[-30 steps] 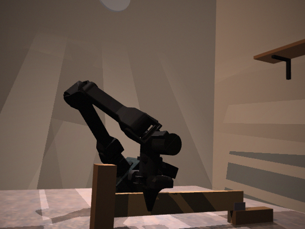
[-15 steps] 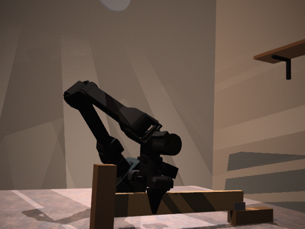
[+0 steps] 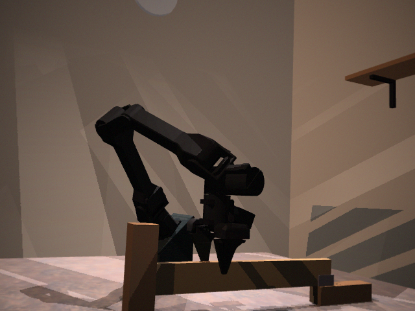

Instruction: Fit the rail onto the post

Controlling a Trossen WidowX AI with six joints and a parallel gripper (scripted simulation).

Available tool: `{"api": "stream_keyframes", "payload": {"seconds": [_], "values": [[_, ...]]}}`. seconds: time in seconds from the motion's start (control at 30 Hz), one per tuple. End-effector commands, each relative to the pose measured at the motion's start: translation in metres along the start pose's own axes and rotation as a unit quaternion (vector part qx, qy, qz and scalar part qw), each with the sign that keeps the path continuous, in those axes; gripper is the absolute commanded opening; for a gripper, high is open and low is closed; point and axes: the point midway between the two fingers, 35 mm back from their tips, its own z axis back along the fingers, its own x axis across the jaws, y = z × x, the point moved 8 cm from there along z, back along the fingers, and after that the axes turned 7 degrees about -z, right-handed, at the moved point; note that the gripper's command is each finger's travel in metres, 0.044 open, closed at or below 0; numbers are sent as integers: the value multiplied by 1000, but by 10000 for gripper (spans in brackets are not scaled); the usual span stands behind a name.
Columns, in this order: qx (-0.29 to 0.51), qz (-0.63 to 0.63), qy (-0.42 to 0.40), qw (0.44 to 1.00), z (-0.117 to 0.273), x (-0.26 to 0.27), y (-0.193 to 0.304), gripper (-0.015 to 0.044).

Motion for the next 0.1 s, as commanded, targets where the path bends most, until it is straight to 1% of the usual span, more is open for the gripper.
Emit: {"api": "stream_keyframes", "payload": {"seconds": [0.0,0.07], "values": [[-1,-1,-2,1000,0,1,-1,440],[-1,-1,-2,1000,0,1,-1,440]]}}
